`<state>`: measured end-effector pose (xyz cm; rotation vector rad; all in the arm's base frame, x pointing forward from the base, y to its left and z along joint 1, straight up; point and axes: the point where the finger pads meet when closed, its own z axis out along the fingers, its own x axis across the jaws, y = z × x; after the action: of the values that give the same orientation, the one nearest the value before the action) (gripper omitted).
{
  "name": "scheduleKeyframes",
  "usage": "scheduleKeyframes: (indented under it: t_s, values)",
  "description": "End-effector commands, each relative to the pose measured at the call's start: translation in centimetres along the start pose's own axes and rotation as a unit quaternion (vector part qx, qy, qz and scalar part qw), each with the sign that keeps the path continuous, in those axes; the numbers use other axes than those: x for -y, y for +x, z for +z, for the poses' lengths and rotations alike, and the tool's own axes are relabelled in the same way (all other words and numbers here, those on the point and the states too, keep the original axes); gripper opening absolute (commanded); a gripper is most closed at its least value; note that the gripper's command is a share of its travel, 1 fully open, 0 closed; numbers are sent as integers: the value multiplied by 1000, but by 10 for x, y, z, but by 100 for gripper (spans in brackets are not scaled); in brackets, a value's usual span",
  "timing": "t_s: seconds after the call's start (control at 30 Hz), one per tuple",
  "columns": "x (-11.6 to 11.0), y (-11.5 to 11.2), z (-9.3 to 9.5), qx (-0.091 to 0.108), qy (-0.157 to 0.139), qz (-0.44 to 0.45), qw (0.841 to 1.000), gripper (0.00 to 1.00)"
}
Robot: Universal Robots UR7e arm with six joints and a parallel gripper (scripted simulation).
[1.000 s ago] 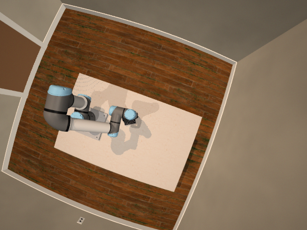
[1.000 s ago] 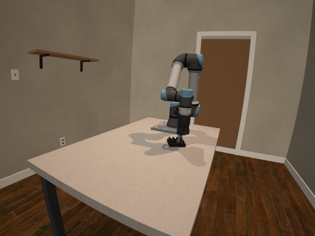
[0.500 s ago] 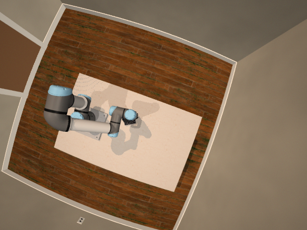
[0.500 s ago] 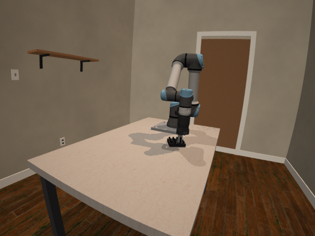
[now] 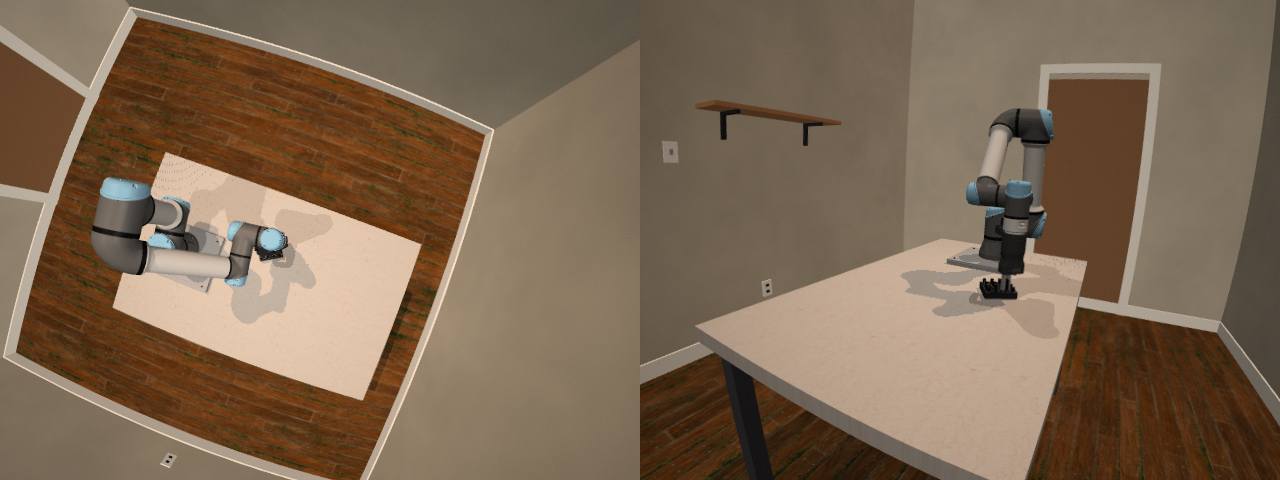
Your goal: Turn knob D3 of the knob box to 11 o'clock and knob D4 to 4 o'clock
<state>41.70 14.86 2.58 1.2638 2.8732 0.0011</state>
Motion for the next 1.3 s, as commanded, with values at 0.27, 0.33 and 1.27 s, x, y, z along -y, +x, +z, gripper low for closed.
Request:
scheduleKeyframes:
  t_s: [0.27,0.33,1.27]
  values:
    - [0,-1,0,-1,1,1,1000,46]
    - [0,-1,0,-1,1,1,1000,46]
    - [-1,-1,-32,1,-1,1,1000,46]
